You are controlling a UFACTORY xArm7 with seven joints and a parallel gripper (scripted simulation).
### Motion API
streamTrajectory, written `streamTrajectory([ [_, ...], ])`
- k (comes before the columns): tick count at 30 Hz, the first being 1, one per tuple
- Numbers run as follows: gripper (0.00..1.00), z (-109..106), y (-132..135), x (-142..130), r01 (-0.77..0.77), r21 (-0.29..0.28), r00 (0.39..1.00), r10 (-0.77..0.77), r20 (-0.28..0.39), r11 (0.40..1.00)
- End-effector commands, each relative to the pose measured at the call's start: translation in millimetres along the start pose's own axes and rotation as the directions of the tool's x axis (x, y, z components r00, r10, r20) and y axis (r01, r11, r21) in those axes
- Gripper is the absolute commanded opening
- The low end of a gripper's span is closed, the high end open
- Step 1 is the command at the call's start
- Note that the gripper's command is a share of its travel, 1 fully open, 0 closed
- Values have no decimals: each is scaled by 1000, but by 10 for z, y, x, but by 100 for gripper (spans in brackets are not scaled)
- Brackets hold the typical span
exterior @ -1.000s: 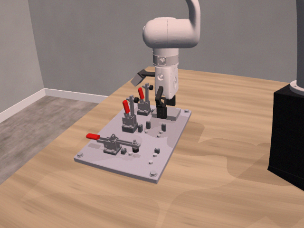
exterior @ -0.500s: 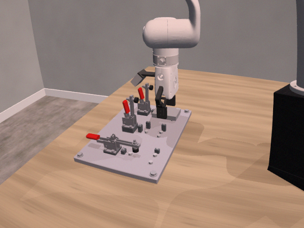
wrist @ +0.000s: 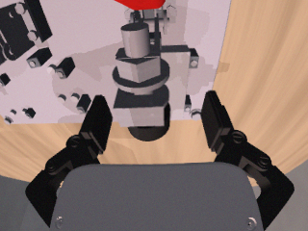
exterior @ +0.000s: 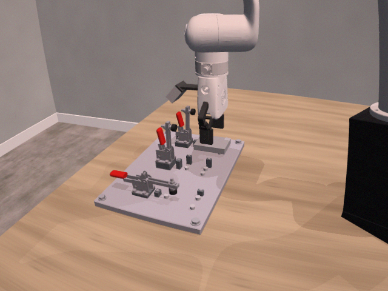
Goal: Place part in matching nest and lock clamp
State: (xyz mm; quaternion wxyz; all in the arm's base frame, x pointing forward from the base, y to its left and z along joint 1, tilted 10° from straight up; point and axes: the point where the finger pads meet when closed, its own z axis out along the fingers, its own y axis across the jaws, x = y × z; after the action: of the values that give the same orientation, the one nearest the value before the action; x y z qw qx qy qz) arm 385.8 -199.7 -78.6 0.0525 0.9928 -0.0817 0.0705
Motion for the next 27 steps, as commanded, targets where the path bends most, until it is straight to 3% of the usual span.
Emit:
streamTrajectory([
  [1,100,-179,4,12,0,-2,1000,0,3,1000],
  [10,100,-395,3,13,0,-2,1000,0,3,1000],
  [27,100,-413,3,13,0,-2,1000,0,3,1000],
])
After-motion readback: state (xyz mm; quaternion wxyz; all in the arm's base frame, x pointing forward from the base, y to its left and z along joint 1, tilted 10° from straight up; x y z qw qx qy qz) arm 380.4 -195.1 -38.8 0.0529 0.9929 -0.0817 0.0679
